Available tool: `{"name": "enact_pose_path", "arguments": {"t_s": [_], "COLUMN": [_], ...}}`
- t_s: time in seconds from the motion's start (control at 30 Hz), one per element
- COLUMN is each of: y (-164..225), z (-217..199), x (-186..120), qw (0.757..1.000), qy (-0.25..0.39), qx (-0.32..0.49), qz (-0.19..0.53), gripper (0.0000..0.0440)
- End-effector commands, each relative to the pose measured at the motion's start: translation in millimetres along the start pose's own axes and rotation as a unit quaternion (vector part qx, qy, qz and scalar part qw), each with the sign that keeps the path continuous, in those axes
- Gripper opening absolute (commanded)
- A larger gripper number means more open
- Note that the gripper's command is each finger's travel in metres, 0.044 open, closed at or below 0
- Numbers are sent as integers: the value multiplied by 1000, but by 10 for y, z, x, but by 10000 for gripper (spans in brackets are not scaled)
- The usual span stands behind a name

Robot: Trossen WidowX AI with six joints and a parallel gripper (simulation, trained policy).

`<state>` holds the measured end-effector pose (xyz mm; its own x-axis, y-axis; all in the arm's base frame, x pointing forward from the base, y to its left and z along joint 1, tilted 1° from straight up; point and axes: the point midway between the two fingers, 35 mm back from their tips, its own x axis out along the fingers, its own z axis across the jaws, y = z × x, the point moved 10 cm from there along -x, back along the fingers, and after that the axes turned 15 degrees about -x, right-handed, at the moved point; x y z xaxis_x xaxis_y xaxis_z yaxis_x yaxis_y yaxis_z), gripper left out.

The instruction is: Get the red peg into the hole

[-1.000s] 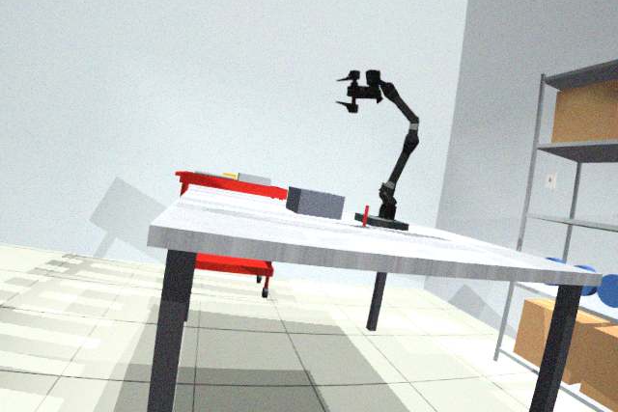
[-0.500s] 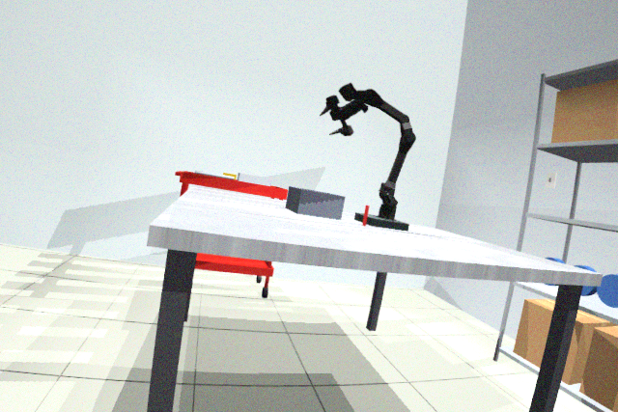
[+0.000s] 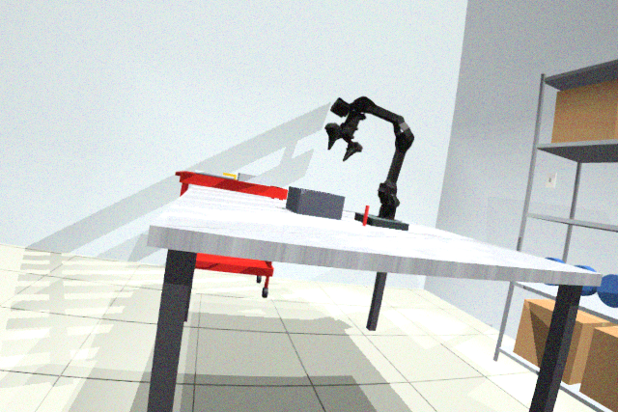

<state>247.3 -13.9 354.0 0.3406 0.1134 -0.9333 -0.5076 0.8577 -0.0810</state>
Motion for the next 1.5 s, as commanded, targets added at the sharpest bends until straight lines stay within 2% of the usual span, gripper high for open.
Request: {"name": "enact_pose_path", "arguments": {"t_s": [0.0,0.33,0.63,1.03,1.37,1.47], "y": [233,806,1271,1667,1798,1803], "z": [10,-35,-138,-317,-491,-533], "x": [225,654,1030,1561,1966,2047], "qw": [997,976,955,944,943,940], "qy": [65,182,245,255,234,233], "qx": [-28,-97,-152,-203,-238,-249], "qz": [26,64,71,47,18,15], "gripper": [440,440,440,440,437,424]}}
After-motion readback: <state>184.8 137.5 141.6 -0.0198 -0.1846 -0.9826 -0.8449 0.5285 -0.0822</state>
